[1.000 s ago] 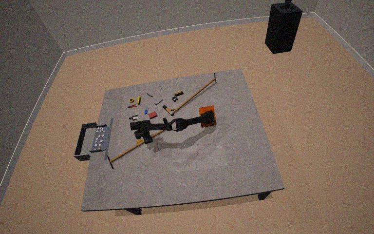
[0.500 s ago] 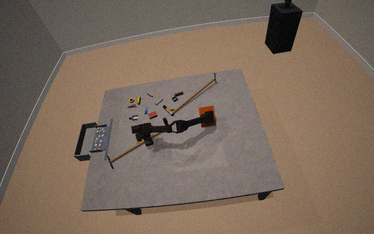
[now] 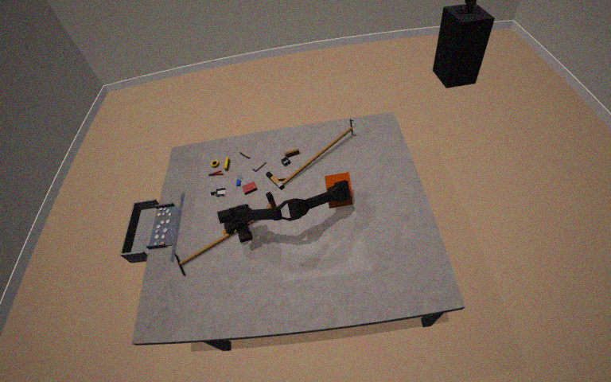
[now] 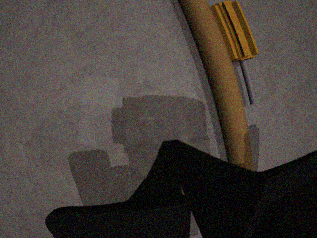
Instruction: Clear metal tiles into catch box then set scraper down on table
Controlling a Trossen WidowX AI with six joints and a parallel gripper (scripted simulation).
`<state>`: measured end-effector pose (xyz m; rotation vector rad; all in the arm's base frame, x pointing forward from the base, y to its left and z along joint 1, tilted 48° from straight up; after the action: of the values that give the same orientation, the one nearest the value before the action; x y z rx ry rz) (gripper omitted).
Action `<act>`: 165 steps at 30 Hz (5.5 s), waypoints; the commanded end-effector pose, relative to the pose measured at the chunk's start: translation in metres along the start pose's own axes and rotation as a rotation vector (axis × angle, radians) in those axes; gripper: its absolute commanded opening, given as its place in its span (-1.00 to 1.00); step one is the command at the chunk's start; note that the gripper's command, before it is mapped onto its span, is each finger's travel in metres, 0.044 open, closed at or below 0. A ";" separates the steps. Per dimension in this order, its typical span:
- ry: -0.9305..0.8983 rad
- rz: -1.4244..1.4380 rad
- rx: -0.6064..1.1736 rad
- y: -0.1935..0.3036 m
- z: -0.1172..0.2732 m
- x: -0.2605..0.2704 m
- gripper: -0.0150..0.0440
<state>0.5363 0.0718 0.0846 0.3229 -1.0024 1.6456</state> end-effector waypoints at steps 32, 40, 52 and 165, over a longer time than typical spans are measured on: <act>0.006 -0.026 0.002 0.006 -0.028 -0.014 -0.49; 0.007 -0.026 0.001 0.005 -0.029 -0.022 -0.49; 0.008 -0.025 -0.001 0.003 -0.030 -0.034 -0.49; 0.062 -0.109 -0.194 -0.026 0.121 -0.049 -0.49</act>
<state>0.5455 -0.0486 0.1292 0.1891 -1.0657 1.4529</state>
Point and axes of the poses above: the point midway between the two fingers, 35 mm back from their tips, its own z axis back along the fingers, its own x axis across the jaws, y = z × x, the point moved 1 cm from there along z, back along the fingers, and after that the axes turned 6 degrees about z, right-handed, at the moved point
